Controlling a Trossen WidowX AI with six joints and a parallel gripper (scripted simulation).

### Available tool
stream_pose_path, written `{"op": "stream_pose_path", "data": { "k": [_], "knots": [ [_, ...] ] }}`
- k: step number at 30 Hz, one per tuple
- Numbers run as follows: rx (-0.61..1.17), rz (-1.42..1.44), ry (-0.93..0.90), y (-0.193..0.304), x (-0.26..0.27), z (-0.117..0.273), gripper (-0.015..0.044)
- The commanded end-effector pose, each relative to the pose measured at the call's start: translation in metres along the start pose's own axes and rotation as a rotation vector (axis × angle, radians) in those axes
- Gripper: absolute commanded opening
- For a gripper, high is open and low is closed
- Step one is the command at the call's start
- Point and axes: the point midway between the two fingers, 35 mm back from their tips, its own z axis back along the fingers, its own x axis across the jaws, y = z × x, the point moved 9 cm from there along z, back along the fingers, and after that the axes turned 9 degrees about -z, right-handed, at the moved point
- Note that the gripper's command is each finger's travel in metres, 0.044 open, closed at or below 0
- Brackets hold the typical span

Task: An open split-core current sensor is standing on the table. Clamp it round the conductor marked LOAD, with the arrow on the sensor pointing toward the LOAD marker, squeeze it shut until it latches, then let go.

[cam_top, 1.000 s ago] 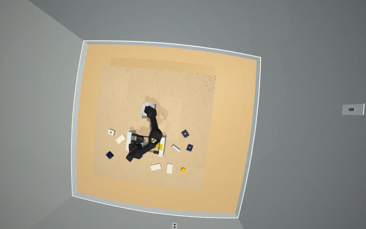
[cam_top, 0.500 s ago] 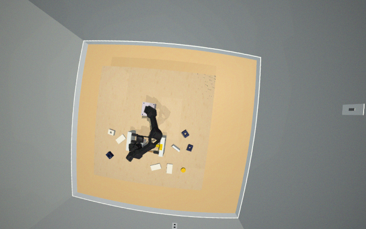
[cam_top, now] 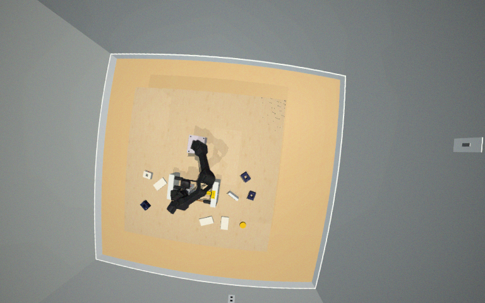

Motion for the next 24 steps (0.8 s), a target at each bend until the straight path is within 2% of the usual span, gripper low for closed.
{"op": "stream_pose_path", "data": {
  "k": [1, 2, 19, 24],
  "knots": [
    [0.000, 0.000, -0.002, -0.0004, 0.0002, 0.0011, 0.0000],
    [0.000, 0.000, -0.002, -0.0004, 0.0002, 0.0011, 0.0000],
    [0.000, 0.000, -0.002, -0.0004, 0.0002, 0.0011, 0.0440],
    [0.000, 0.000, -0.002, -0.0004, 0.0002, 0.0011, 0.0440]
  ]
}}
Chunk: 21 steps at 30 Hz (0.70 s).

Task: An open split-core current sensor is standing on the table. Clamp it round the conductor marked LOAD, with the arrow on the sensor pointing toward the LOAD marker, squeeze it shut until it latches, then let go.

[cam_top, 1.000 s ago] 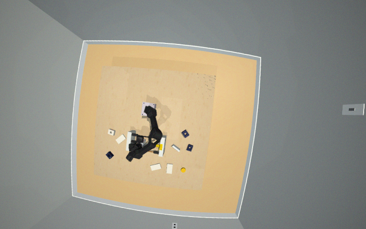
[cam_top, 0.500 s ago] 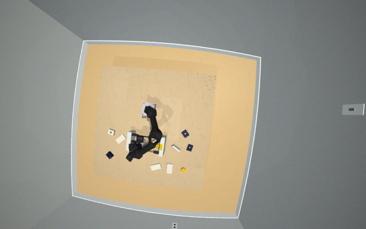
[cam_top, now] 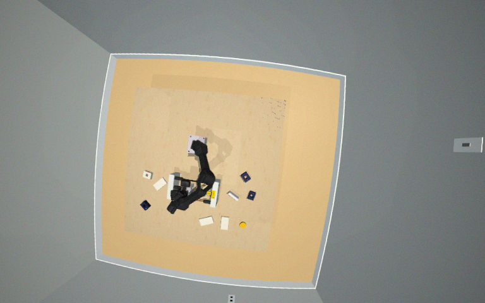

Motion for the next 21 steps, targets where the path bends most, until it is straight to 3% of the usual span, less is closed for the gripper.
{"op": "stream_pose_path", "data": {
  "k": [1, 7, 21],
  "knots": [
    [0.000, 0.000, -0.002, 0.000, 0.000, 0.001, 0.0440],
    [0.004, -0.006, 0.028, 0.003, 0.002, -0.034, 0.0440],
    [0.004, -0.006, 0.028, 0.003, 0.002, -0.046, 0.0440]
  ]
}}
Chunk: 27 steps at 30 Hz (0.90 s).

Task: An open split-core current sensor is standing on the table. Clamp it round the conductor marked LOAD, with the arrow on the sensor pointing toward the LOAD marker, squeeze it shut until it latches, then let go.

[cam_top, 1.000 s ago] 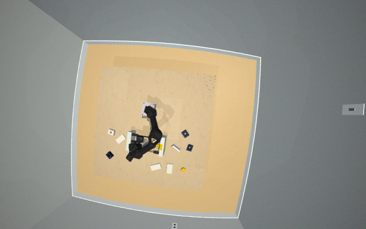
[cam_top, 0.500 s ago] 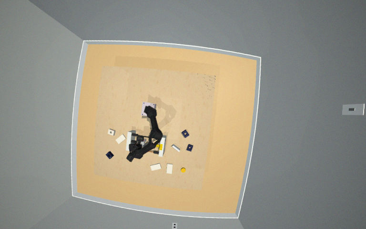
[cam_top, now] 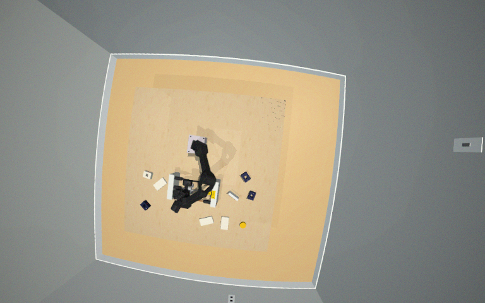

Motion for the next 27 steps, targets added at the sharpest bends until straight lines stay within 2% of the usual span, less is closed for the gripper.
{"op": "stream_pose_path", "data": {
  "k": [1, 15, 27],
  "knots": [
    [0.007, -0.009, 0.008, -0.001, -0.001, -0.010, 0.0440],
    [0.008, -0.009, 0.009, -0.001, -0.002, -0.026, 0.0440],
    [0.002, 0.000, 0.003, 0.001, -0.001, -0.022, 0.0360]
  ]
}}
